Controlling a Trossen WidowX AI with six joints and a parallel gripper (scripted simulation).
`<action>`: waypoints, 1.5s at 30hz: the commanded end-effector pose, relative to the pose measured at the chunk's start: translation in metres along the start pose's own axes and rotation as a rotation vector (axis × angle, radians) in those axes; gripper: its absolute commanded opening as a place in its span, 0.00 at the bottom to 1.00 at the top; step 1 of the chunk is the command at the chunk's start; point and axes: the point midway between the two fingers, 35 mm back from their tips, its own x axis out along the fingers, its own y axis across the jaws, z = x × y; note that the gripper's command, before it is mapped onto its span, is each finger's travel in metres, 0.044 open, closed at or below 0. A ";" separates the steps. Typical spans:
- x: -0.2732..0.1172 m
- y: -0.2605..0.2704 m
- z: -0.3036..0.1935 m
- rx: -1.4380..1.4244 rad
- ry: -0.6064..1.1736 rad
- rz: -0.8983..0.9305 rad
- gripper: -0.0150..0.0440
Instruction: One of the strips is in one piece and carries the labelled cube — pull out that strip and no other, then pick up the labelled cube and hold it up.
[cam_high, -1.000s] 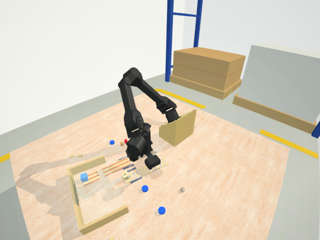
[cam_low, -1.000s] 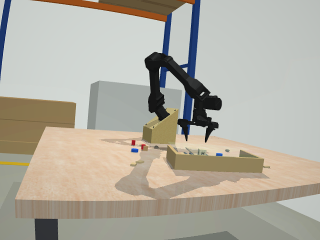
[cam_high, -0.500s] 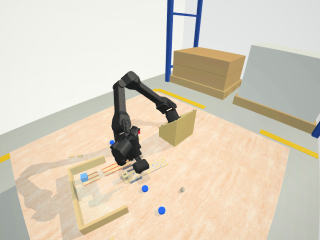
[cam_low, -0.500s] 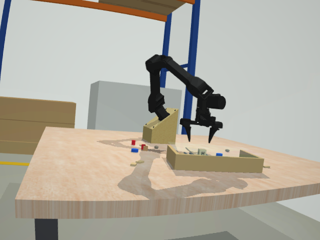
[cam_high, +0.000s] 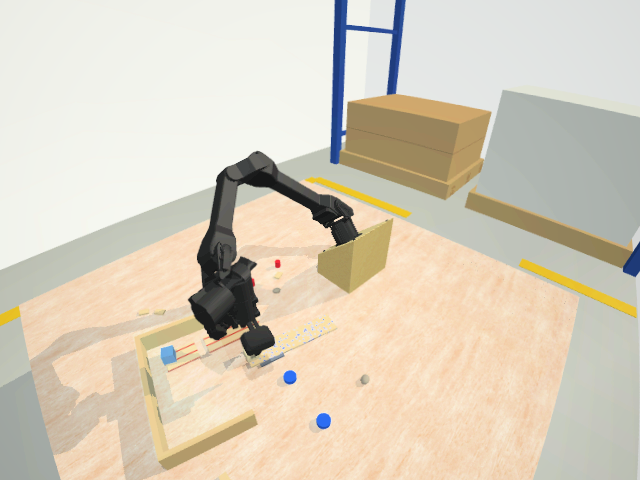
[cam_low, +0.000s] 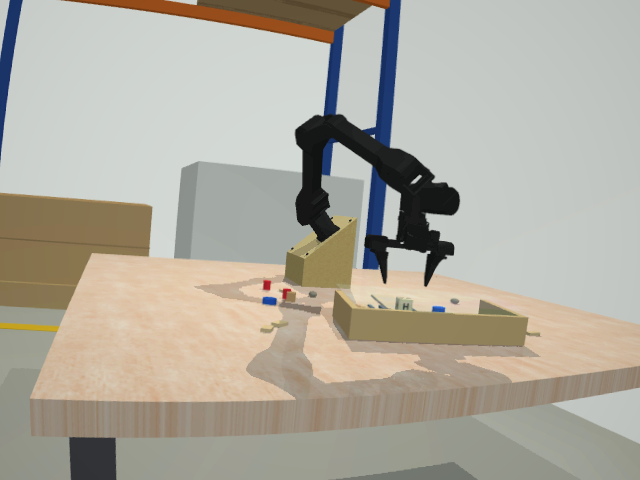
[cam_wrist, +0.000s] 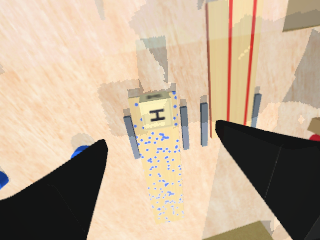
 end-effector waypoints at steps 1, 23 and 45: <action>-0.001 0.000 0.005 -0.006 -0.004 -0.002 0.91; 0.034 0.000 0.006 -0.006 -0.004 -0.003 0.68; 0.051 -0.001 0.006 0.001 -0.002 -0.001 0.48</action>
